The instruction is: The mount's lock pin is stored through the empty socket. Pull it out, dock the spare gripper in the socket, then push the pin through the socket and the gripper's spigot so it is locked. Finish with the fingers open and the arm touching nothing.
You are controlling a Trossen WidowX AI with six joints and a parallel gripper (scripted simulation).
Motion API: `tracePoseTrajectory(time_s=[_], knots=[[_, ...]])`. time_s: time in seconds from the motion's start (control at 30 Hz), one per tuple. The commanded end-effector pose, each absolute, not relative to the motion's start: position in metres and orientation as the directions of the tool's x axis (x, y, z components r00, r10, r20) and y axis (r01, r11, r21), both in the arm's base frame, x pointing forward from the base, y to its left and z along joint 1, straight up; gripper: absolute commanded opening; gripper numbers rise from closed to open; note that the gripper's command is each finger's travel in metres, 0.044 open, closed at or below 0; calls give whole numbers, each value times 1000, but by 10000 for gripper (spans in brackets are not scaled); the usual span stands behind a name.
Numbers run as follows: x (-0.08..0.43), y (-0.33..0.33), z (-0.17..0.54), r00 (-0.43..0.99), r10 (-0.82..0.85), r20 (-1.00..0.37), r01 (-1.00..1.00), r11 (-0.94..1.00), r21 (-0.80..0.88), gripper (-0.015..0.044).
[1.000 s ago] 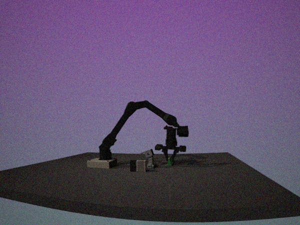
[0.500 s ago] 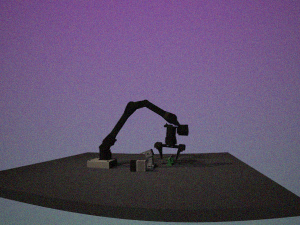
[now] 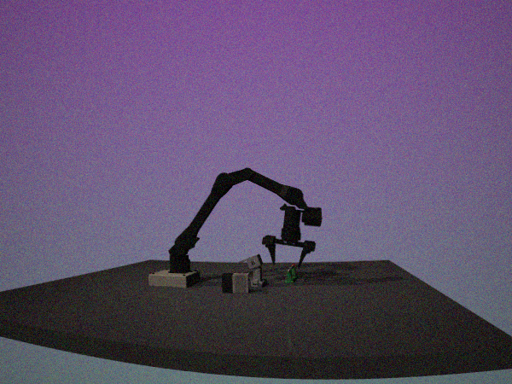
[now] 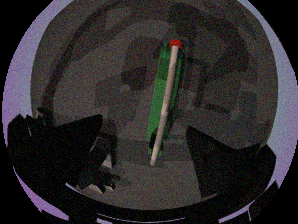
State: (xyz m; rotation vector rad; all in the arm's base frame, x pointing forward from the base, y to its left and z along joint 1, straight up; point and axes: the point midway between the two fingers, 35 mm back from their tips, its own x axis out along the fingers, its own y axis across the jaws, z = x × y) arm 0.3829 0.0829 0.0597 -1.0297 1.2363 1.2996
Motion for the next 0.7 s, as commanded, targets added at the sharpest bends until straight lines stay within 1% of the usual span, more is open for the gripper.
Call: tracePoseTrajectory(time_s=[0.0, 0.67], knots=[[383, 83, 71, -109, 113, -988, -992, 51, 115, 440], [376, 82, 105, -158, 105, -982, -985, 52, 164, 440]])
